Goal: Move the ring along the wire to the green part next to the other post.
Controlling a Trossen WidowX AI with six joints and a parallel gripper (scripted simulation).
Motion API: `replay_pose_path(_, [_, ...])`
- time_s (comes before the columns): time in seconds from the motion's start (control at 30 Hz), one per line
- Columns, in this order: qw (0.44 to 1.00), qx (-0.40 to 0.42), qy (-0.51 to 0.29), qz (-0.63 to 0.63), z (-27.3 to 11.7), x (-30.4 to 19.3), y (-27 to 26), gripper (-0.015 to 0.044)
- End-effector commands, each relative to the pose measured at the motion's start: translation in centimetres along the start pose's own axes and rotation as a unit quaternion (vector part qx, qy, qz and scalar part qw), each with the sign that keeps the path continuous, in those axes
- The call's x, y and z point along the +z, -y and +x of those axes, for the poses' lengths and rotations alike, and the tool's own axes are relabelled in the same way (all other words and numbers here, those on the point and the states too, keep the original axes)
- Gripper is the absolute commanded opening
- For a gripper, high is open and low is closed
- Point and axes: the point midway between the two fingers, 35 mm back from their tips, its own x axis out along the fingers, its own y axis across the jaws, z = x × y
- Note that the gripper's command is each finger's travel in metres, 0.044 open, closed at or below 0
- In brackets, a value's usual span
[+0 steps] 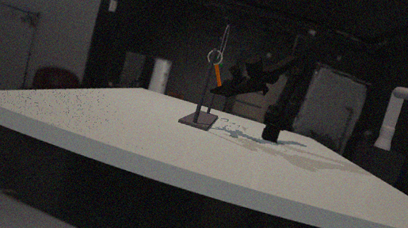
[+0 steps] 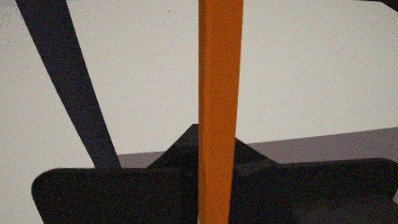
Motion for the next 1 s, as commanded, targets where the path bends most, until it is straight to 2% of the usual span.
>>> replay_pose_path(0.0, [1.0,-0.002,0.002,0.001,0.2,-0.4,-0.1,-0.015])
replay_pose_path(0.97, [1.0,-0.002,0.002,0.001,0.7,-1.5,-0.2,-0.015])
